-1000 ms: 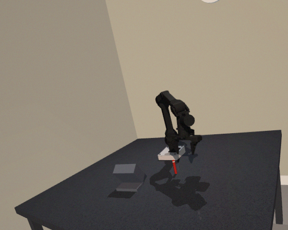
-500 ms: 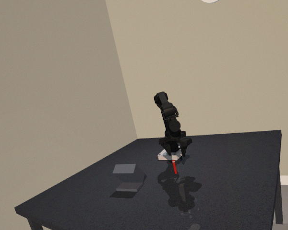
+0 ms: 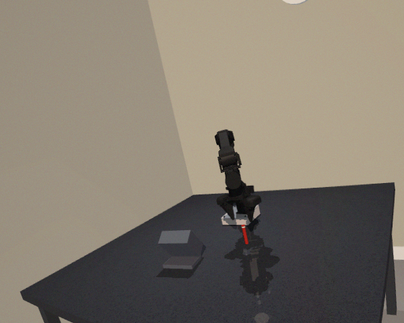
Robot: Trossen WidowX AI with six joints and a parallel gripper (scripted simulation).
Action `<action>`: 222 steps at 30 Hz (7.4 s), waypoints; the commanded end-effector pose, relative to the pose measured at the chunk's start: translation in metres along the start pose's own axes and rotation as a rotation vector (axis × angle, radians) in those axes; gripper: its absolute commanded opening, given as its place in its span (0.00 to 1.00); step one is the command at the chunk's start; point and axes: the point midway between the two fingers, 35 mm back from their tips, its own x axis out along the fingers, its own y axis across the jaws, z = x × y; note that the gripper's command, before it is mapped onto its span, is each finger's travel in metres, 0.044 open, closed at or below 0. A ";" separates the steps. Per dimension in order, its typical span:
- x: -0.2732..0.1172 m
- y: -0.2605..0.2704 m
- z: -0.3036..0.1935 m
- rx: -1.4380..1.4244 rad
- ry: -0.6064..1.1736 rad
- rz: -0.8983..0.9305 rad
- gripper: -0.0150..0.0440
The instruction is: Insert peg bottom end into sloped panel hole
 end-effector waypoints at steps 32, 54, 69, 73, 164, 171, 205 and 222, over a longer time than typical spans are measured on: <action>0.058 0.002 0.002 -0.002 -0.009 0.002 1.00; 0.060 0.002 0.000 0.002 0.001 -0.002 0.60; 0.058 0.001 0.000 0.002 0.001 -0.002 0.25; 0.047 0.001 -0.001 0.001 -0.001 -0.001 0.25; -0.019 0.055 -0.042 0.509 0.074 -0.271 0.25; -0.020 0.061 -0.045 0.557 0.086 -0.299 0.25; -0.024 0.092 -0.059 0.779 0.151 -0.434 0.25; -0.027 0.108 -0.064 0.881 0.188 -0.502 0.25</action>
